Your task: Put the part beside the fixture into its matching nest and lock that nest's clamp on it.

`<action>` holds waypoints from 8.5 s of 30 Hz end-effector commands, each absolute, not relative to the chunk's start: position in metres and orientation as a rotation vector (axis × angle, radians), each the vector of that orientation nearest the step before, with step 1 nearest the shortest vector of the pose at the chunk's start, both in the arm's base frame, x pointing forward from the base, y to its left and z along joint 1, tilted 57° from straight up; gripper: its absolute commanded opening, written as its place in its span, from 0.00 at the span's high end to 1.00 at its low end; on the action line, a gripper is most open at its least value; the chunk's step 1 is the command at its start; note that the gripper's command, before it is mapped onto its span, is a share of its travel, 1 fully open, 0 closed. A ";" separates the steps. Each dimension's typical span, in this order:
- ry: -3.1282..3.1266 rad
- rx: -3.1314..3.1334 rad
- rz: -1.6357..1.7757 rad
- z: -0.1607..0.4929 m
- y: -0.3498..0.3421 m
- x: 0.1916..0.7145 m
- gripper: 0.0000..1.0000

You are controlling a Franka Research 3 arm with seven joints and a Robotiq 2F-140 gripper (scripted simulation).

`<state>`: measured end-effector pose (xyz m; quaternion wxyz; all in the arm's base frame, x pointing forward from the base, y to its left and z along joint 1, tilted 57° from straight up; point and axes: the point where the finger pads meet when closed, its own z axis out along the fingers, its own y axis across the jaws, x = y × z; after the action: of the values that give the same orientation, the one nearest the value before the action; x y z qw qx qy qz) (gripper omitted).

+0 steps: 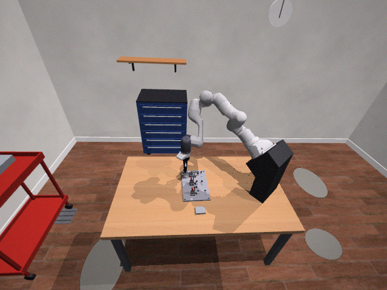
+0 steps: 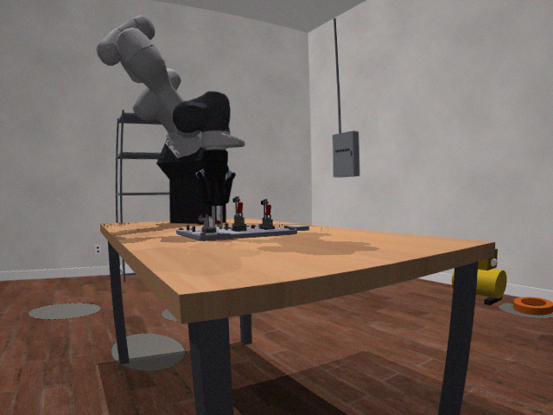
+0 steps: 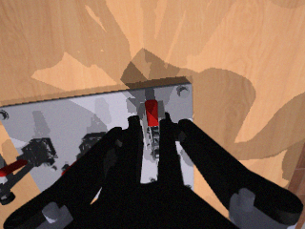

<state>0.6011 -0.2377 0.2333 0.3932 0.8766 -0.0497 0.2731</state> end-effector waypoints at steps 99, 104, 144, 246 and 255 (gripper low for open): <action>-0.128 2.225 0.697 0.226 -0.221 0.547 1.00; -0.128 2.225 0.697 0.225 -0.221 0.547 1.00; -0.128 2.225 0.697 0.225 -0.221 0.546 1.00; -0.128 2.225 0.697 0.250 -0.182 0.510 0.72; -0.128 2.225 0.697 0.251 -0.179 0.508 0.72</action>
<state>0.5107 -0.1784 0.2505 0.3872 0.8764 -0.0559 0.2809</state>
